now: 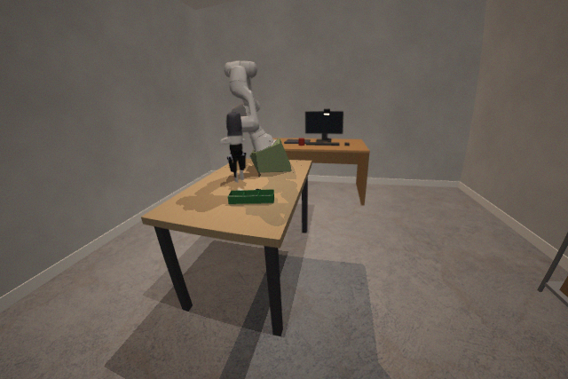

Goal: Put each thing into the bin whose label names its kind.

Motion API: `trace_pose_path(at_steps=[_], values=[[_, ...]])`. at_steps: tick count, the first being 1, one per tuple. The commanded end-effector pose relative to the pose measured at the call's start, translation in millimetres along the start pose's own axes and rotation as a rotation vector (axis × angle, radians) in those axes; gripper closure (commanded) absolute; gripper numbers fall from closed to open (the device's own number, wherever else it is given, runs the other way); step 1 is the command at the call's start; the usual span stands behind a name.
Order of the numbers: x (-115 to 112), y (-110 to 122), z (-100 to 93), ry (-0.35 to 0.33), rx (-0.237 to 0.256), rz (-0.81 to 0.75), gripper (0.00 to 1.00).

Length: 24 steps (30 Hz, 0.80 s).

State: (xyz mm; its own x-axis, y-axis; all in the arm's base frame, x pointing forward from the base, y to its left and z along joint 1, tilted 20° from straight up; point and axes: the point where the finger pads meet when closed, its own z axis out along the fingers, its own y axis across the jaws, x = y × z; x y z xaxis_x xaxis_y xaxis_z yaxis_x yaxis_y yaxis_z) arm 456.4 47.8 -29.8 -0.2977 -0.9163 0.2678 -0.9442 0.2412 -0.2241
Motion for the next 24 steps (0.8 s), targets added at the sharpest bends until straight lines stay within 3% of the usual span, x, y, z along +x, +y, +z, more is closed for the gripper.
trace_pose_path(at_steps=[1, 8, 18, 24], values=[[0, -1, -0.3, -0.001, 0.002, 0.007, 0.75], [1, -1, 15.7, -0.001, 0.002, 0.007, 0.75], [-2, -4, 54.7, -0.001, 0.002, 0.007, 0.75], [-3, -5, 54.7, -0.001, 0.002, 0.007, 0.75]])
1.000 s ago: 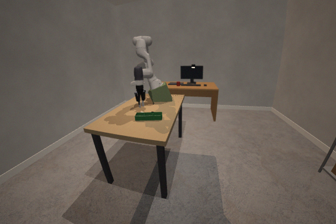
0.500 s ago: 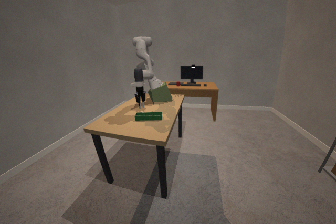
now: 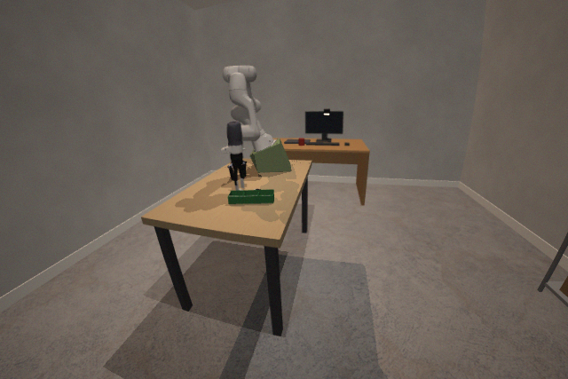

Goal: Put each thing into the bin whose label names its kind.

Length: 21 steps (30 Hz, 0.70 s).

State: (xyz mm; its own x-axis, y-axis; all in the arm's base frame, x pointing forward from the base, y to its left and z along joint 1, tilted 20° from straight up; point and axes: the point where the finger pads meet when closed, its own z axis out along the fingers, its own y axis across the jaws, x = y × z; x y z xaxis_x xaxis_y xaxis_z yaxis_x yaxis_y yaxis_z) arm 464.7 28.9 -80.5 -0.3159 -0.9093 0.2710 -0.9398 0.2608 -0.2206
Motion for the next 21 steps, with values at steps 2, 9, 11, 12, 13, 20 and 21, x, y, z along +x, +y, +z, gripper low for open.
trace_pose_path(at_steps=[2, 9, 11, 12, 13, 20, 21], values=[[-4, -4, 1.2, -0.009, 0.011, -0.012, 0.75], [-3, -2, 10.6, -0.009, 0.011, -0.012, 0.75], [-3, -2, 11.9, -0.009, 0.011, -0.012, 0.75], [-3, -2, 11.9, -0.009, 0.011, -0.012, 0.75], [-3, -2, 11.9, -0.009, 0.011, -0.012, 0.75], [-3, -1, 12.0, -0.009, 0.011, -0.012, 0.75], [-3, -1, 12.0, -0.009, 0.011, -0.012, 0.75]])
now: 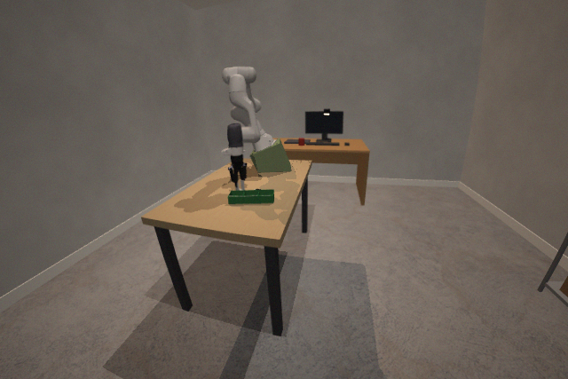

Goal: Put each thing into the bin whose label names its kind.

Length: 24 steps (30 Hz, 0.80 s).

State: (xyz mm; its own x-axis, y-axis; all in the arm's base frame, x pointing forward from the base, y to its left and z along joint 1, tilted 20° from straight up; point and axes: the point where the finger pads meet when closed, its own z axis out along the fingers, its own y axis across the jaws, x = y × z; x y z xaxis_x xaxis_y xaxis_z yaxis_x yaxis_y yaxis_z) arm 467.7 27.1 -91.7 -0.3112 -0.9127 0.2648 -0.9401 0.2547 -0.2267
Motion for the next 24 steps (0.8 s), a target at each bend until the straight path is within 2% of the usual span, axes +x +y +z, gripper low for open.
trace_pose_path(at_steps=[1, 2, 3, 24], values=[[-0.8, -0.3, 0.5, -0.002, 0.003, -0.008, 0.75], [-0.7, -0.2, 0.5, -0.002, 0.003, -0.008, 0.75], [-0.7, -0.2, 0.5, -0.002, 0.003, -0.008, 0.87], [-0.7, -0.2, 0.5, -0.002, 0.003, -0.008, 0.87]])
